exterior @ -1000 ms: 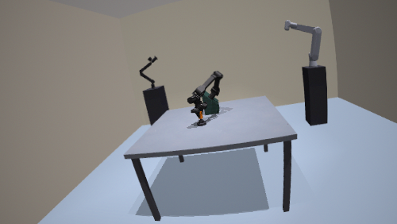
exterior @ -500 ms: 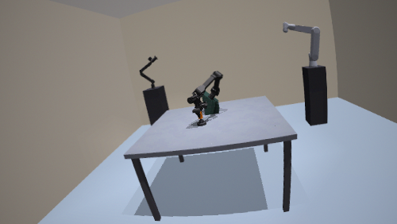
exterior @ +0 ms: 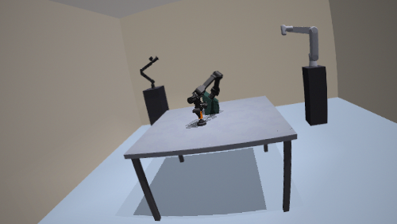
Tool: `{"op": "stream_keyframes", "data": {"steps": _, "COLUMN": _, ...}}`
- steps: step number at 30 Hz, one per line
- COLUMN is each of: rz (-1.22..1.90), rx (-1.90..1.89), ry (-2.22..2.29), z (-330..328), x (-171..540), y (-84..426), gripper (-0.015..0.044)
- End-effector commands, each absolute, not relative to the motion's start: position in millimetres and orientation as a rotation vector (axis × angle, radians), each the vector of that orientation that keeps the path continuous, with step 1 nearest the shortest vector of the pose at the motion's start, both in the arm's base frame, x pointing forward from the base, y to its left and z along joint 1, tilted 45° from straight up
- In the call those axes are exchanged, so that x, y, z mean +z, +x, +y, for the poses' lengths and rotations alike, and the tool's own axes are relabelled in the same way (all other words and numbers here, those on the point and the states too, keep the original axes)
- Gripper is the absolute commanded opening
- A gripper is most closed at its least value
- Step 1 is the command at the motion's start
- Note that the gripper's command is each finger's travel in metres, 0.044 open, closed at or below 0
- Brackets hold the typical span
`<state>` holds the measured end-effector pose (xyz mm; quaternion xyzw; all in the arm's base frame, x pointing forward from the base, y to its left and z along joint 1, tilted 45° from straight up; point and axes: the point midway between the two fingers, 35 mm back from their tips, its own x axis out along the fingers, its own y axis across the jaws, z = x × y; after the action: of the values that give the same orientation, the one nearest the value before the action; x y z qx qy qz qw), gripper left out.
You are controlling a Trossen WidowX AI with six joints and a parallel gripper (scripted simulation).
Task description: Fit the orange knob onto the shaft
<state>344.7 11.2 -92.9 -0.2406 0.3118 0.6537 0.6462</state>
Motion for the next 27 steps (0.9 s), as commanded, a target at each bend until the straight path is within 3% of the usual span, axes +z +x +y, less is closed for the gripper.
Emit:
{"op": "stream_keyframes", "data": {"steps": 1, "rz": 0.687, "rx": 1.493, "ry": -0.571, "z": 9.2, "x": -89.7, "y": 346.1, "gripper": 0.0000}}
{"op": "stream_keyframes", "data": {"steps": 7, "rz": 0.553, "rx": 1.565, "ry": -0.711, "z": 9.2, "x": -89.0, "y": 348.6, "gripper": 0.0000}}
{"op": "stream_keyframes", "data": {"steps": 27, "rz": 0.553, "rx": 1.566, "ry": -0.710, "z": 12.7, "x": -92.7, "y": 346.8, "gripper": 0.0000}}
